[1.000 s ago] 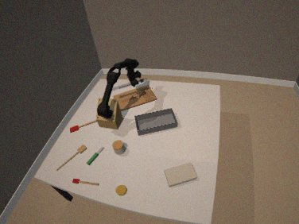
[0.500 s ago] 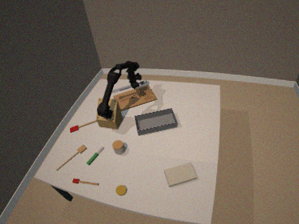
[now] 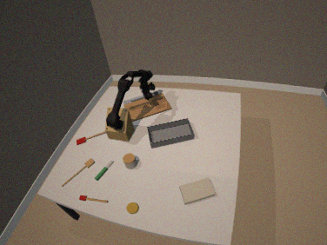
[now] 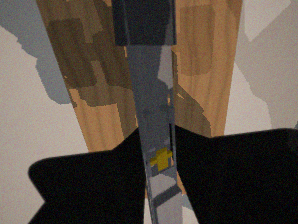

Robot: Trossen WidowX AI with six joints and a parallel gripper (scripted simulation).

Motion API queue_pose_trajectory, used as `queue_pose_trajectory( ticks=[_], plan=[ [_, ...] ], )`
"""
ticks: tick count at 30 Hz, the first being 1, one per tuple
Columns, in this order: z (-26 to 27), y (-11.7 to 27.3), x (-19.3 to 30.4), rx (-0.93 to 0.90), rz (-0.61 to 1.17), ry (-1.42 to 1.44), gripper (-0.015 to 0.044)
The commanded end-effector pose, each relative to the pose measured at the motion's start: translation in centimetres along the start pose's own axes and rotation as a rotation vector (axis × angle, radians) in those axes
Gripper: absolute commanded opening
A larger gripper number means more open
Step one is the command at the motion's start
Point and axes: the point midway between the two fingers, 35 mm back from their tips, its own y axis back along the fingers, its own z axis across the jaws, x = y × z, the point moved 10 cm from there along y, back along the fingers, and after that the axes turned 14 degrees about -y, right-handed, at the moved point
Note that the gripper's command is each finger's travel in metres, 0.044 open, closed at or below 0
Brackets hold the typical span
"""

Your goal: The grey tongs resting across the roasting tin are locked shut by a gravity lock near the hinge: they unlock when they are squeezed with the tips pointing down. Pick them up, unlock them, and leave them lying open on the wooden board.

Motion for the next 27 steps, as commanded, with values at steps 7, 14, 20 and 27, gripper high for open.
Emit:
queue_pose_trajectory(
  ticks=[7,14,20,27],
  plan=[
    [-0.2,-1.5,0.1,-0.003,-0.004,0.005,-0.015],
    [-0.4,-2.6,0.2,-0.006,-0.005,0.006,-0.015],
    [-0.6,-3.3,0.3,-0.008,-0.006,0.007,-0.015],
    [-0.6,-3.3,0.4,-0.006,-0.002,0.003,-0.0019]
  ],
)
